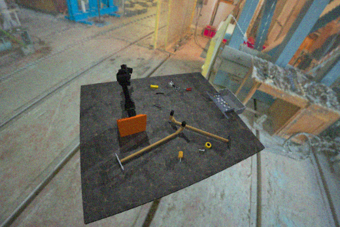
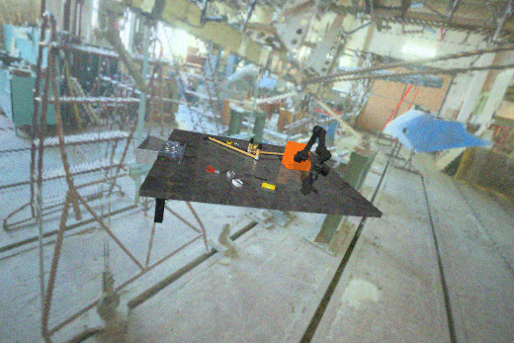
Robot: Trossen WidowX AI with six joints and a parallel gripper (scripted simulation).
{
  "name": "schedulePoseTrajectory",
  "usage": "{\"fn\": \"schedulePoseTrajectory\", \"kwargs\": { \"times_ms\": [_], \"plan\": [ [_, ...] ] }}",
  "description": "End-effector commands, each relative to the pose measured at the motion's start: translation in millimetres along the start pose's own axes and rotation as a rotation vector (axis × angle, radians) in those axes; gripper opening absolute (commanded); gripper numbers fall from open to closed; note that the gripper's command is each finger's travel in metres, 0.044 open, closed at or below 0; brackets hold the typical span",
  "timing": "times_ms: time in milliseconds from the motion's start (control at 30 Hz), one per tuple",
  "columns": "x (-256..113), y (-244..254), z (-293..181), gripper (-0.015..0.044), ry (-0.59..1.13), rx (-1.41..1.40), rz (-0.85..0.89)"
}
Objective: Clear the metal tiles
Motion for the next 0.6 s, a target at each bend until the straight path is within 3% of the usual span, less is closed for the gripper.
{"fn": "schedulePoseTrajectory", "kwargs": {
  "times_ms": [0, 567],
  "plan": [
    [7.1, 3.6, -11.5, 0.044, 0.035, 0.023, 0.02],
    [22.7, 10.6, -64.0, 0.044, 0.184, 0.115, 0.058]
  ]
}}
Point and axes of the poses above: the point midway between the two fingers, 35 mm back from their tips, its own x axis out along the fingers, its own y axis across the jaws, z = x × y, the point moved 5 cm from there along -x, back along the fingers, and after that the axes turned 7 degrees about -x, right-handed, at the moved point
